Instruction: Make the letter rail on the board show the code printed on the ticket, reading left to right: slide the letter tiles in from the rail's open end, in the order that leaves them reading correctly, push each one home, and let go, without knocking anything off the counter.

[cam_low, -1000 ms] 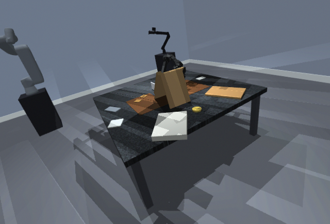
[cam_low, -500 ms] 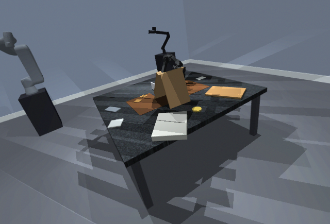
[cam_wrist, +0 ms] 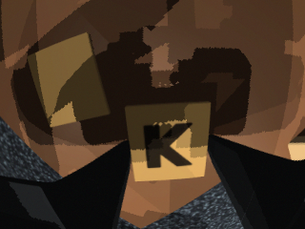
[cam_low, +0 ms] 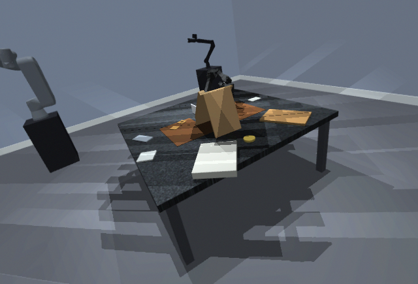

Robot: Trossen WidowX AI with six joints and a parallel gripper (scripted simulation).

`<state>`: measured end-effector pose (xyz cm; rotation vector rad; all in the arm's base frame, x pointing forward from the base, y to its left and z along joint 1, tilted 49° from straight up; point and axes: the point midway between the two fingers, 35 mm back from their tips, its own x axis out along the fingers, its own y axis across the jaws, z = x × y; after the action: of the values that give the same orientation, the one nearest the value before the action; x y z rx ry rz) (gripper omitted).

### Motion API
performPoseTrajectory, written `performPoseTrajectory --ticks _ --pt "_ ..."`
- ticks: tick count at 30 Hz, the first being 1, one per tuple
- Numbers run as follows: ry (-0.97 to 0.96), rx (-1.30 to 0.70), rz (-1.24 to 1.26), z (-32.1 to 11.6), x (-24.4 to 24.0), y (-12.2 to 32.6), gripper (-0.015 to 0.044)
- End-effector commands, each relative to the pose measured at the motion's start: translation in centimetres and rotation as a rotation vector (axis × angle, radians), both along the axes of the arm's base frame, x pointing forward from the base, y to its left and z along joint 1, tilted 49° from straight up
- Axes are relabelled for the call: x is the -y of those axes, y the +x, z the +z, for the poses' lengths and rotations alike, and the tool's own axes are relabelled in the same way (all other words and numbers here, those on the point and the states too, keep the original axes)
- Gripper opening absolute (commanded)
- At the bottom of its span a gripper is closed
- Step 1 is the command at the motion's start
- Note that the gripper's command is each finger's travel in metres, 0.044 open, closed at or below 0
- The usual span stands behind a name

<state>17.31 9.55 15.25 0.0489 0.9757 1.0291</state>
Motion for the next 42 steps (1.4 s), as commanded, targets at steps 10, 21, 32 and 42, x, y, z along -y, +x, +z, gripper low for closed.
performPoseTrajectory --ticks 10,21,32,42 --pt "0.003 0.004 0.004 0.4 0.7 -0.2 0.0" --pt "0.003 0.004 0.004 0.7 1.2 -0.3 0.0" --pt "-0.014 -0.019 -0.128 0.6 2.4 1.5 0.0" --pt "-0.001 -0.043 -0.425 1.1 5.0 5.8 0.0"
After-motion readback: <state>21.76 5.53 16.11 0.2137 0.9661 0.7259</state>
